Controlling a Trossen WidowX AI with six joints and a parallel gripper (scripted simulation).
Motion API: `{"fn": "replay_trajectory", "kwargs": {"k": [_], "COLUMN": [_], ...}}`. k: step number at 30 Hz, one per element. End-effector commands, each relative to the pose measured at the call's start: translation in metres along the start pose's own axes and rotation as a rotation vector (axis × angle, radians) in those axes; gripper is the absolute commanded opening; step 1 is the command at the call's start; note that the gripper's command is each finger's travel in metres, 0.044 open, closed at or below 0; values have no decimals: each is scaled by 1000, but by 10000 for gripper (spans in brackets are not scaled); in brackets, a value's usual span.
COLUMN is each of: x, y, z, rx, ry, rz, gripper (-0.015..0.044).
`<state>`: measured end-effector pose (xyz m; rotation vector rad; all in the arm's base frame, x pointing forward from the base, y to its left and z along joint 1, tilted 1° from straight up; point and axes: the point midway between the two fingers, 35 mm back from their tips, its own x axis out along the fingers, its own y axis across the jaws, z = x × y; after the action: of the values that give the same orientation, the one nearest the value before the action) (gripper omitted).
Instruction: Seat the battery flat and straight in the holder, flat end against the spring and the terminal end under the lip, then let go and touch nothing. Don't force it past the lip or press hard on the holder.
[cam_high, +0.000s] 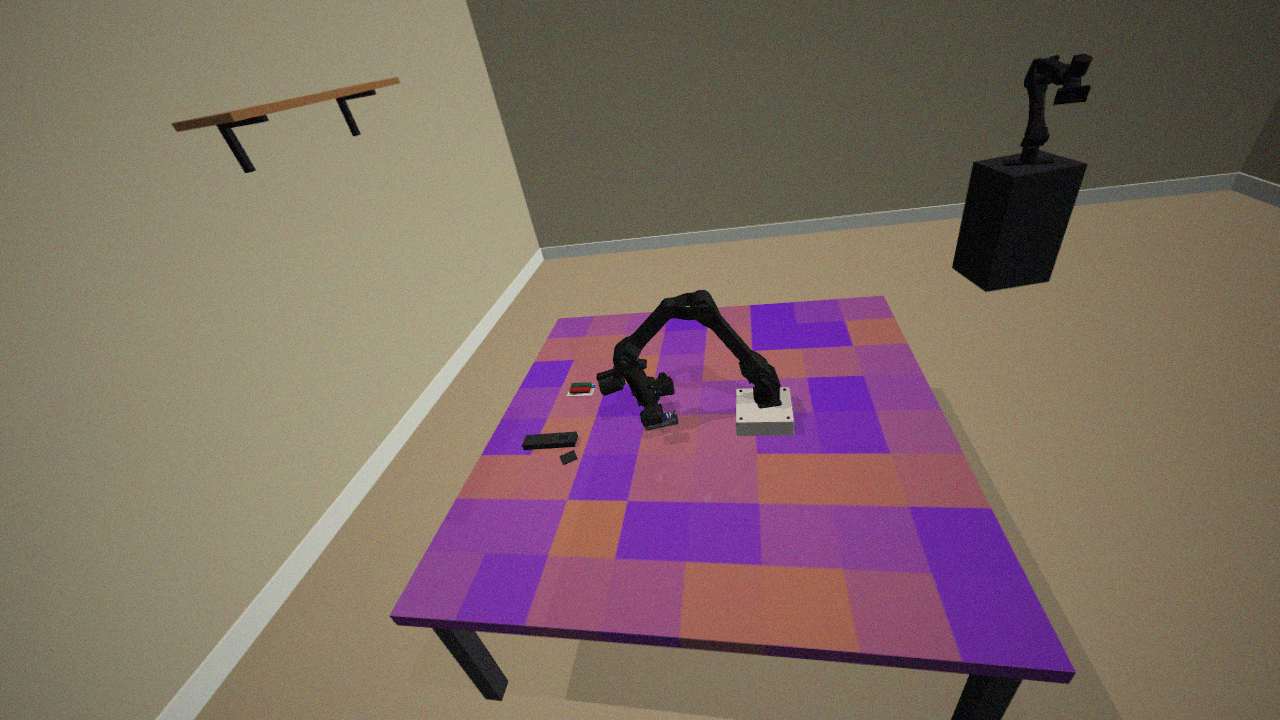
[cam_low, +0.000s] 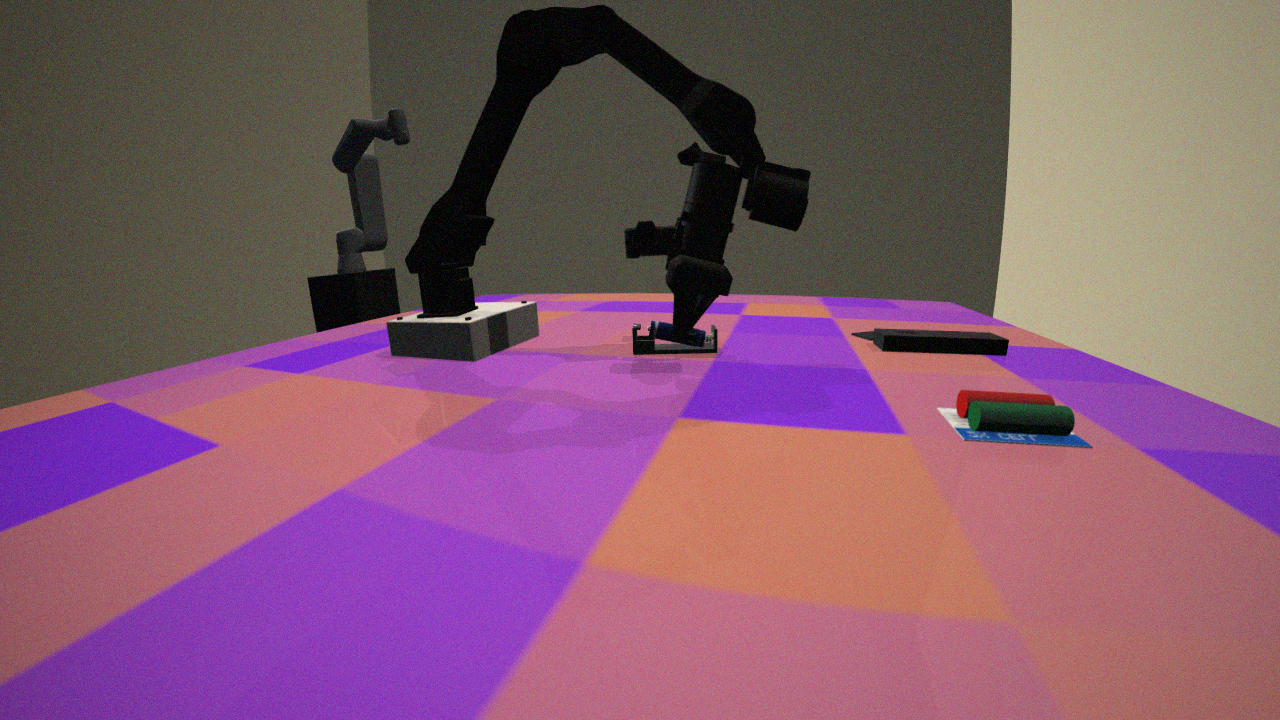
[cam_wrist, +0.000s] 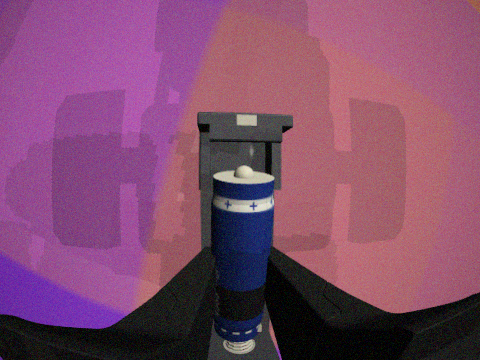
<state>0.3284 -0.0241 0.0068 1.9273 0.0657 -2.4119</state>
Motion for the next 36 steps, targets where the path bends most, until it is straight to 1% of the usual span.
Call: {"fn": "replay_trajectory", "kwargs": {"k": [1,36], "x": [0,5], "y": [0,-1], "z": [-5,2], "rx": [-5,-12], "ry": [35,172], "rz": [-3,4], "gripper": [63,63]}}
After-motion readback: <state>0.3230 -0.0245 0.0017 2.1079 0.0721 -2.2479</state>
